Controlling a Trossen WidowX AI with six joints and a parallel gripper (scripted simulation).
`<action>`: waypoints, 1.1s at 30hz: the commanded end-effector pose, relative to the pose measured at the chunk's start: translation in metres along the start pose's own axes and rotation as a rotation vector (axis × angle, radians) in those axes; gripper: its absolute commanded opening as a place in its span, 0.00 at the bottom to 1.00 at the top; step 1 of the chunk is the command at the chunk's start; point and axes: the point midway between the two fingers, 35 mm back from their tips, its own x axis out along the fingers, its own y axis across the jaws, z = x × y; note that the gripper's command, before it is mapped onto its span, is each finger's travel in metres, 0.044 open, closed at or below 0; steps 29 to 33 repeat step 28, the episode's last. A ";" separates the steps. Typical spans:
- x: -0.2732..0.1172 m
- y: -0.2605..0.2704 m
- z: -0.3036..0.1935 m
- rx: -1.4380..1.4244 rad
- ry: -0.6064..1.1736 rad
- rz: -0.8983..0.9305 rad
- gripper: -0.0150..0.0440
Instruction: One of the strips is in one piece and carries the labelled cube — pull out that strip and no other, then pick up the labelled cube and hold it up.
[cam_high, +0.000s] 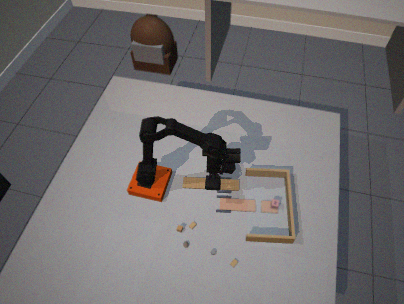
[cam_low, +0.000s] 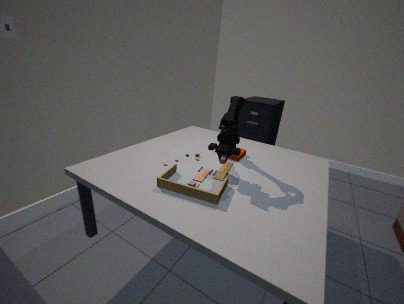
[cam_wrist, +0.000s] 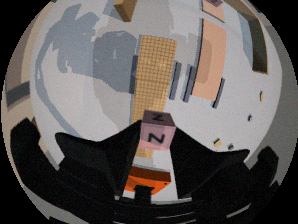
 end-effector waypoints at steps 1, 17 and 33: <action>-0.020 0.000 0.000 -0.006 -0.012 0.002 0.25; -0.029 0.000 0.000 -0.006 -0.012 0.002 0.25; -0.029 0.000 0.000 -0.006 -0.012 0.002 0.25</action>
